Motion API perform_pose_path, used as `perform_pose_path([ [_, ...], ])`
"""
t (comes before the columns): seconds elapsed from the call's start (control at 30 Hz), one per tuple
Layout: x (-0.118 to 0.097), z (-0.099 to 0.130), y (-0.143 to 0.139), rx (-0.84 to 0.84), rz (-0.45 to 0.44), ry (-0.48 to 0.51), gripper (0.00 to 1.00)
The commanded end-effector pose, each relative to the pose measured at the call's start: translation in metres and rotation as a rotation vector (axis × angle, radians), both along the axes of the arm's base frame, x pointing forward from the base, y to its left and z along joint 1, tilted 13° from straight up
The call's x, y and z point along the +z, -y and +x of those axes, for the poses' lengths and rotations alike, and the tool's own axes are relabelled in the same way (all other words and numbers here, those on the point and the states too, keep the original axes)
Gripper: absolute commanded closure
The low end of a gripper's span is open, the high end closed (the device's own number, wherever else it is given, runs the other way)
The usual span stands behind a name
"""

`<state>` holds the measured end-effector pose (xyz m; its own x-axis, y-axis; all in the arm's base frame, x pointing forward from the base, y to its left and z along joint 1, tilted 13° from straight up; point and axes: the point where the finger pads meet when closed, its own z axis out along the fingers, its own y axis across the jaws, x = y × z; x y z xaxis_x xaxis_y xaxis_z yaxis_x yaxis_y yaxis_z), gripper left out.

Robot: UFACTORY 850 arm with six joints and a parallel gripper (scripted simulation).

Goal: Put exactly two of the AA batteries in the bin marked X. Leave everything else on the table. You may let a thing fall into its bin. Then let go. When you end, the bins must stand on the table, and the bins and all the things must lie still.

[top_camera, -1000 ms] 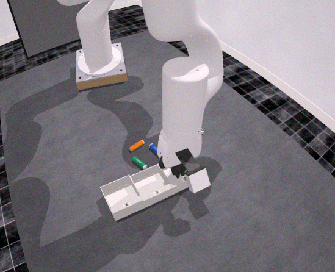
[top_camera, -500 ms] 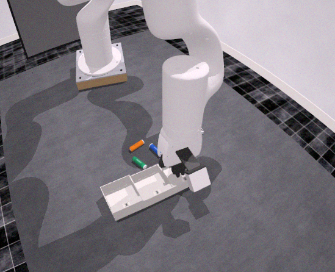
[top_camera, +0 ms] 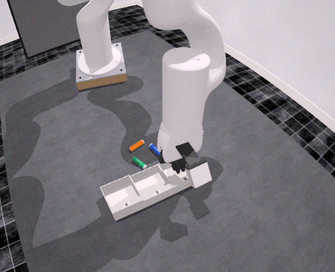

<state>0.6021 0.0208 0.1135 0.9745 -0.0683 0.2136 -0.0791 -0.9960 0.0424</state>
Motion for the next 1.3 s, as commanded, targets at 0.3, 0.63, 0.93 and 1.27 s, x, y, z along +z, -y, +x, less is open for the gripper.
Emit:
perform_pose_path([
  [0.3,0.036,-0.007,-0.002,0.000,0.000,0.002,0.93],
  [0.63,0.070,-0.014,-0.004,0.000,0.000,0.002,0.93],
  [0.93,0.144,-0.030,-0.009,0.000,0.000,0.002,0.93],
  [1.27,0.159,-0.033,-0.010,0.000,0.000,0.002,0.93],
])
